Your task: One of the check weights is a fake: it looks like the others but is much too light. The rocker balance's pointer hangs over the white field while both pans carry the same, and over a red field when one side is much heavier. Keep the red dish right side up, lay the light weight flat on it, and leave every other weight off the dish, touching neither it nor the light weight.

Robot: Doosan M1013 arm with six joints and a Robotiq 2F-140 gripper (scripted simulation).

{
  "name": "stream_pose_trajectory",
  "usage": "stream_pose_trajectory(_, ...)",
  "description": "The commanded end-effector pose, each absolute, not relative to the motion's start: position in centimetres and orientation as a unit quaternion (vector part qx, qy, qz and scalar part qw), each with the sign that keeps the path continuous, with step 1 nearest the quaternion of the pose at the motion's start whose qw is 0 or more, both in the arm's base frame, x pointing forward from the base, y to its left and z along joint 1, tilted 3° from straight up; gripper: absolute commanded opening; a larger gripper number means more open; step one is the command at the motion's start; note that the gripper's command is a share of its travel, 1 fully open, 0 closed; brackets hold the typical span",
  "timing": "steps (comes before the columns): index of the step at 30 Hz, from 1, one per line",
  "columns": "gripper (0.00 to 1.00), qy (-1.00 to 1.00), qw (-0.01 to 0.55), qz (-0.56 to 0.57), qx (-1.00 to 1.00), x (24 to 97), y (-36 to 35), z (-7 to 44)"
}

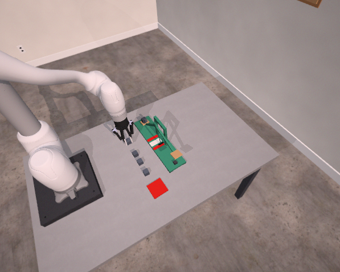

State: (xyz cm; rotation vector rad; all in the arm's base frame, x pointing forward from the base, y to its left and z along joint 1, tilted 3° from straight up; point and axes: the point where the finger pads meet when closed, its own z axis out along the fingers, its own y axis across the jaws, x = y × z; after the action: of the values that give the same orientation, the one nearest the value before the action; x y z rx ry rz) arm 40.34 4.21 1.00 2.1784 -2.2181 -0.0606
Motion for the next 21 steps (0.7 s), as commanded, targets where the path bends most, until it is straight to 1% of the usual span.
stream_pose_trajectory(1, 0.24, -0.713, 0.016, -0.019, 0.7, 40.3, 4.2, 0.0)
stream_pose_trajectory(12, 0.24, -0.713, 0.016, -0.019, 0.7, 40.2, 4.2, -2.4)
stream_pose_trajectory(21, 0.24, -0.713, 0.016, -0.019, 0.7, 40.2, 4.2, -2.8)
